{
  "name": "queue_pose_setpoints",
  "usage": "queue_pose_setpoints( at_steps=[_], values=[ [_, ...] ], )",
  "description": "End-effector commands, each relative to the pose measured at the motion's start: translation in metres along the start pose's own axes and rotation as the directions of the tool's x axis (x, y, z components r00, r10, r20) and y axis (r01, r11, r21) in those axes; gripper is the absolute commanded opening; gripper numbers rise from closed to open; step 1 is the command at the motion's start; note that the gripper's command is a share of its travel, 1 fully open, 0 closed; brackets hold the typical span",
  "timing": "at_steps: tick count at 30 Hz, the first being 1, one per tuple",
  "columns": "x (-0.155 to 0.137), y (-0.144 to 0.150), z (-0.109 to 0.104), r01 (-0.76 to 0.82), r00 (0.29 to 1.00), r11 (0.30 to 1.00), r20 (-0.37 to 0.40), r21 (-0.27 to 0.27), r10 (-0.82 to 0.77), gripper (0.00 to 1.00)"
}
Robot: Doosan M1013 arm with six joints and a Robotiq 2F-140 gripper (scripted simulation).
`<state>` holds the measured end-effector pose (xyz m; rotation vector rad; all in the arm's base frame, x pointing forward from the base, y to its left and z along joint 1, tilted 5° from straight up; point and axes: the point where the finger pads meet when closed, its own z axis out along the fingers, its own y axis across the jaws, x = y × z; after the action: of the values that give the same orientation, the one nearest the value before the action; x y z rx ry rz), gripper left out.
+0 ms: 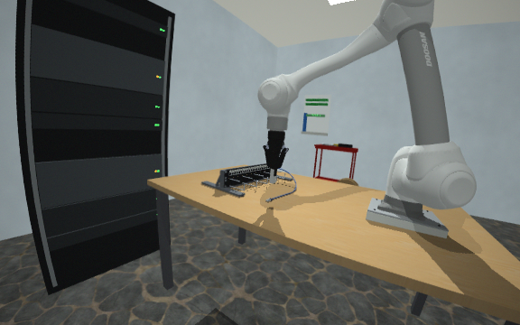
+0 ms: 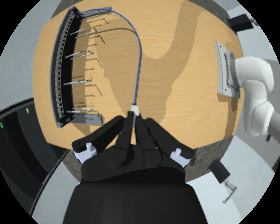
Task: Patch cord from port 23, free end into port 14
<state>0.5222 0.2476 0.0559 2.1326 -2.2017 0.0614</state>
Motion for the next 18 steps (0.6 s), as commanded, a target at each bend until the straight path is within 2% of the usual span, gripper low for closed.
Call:
queue_pose_setpoints(
  at_steps=[1, 15, 18],
  values=[
    [-0.0001, -0.0002, 0.0020, -0.012, 1.000, 1.000, 0.005, 0.000, 0.012, 0.00],
    [0.0000, -0.0003, 0.0020, -0.011, 1.000, 1.000, 0.004, 0.000, 0.011, 0.00],
    [0.0055, -0.0024, 0.0024, 0.005, 1.000, 1.000, -0.012, 0.014, -0.005, 0.00]
  ],
)
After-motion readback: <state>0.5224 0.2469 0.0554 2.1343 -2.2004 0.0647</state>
